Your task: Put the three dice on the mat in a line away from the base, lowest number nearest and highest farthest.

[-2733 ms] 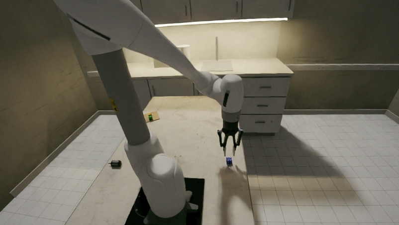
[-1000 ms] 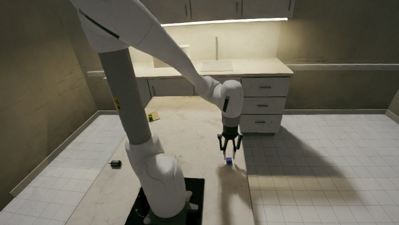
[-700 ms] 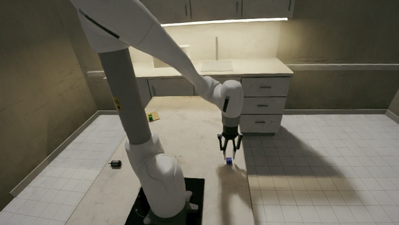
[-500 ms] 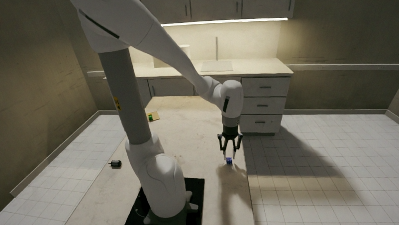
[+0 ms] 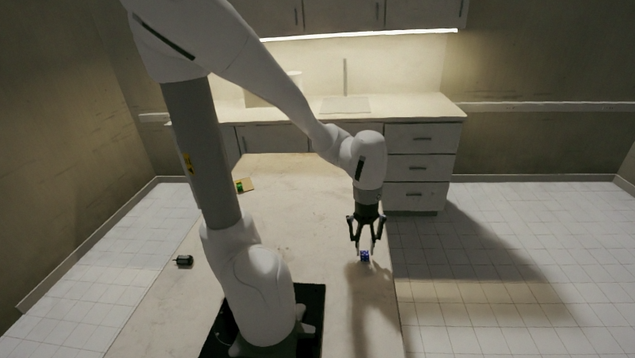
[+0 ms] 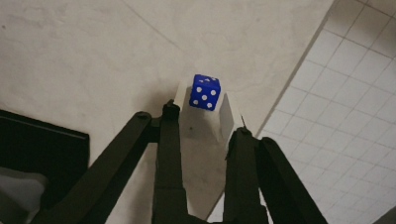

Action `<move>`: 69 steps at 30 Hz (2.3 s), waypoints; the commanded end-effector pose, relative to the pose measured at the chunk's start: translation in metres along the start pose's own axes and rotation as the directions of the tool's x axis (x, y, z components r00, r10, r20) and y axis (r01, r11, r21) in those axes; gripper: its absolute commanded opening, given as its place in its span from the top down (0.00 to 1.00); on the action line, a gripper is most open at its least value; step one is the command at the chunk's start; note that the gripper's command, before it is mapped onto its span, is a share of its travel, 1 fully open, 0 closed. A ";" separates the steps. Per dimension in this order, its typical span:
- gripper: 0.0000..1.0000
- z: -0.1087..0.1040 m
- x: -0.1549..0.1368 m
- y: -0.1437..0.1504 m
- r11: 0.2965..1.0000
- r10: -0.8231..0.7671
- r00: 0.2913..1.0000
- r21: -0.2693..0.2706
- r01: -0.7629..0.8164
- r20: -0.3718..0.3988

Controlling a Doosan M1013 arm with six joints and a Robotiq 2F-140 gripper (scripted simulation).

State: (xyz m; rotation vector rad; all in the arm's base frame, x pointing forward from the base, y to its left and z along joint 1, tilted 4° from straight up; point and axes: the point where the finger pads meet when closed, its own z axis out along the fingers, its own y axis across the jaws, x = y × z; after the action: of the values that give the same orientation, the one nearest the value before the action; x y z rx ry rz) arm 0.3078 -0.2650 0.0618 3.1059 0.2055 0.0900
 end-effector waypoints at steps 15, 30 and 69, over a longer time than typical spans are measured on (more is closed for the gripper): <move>0.65 0.026 0.000 0.000 1.000 0.000 1.000 0.000 0.000 -0.001; 0.65 0.027 0.000 0.000 1.000 0.000 1.000 0.000 0.000 -0.001; 0.76 0.027 0.000 0.000 1.000 0.000 1.000 0.000 0.000 -0.001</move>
State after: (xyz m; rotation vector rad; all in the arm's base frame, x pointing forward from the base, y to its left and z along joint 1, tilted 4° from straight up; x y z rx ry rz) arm 0.3096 -0.2658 0.0345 3.1058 0.2055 0.0904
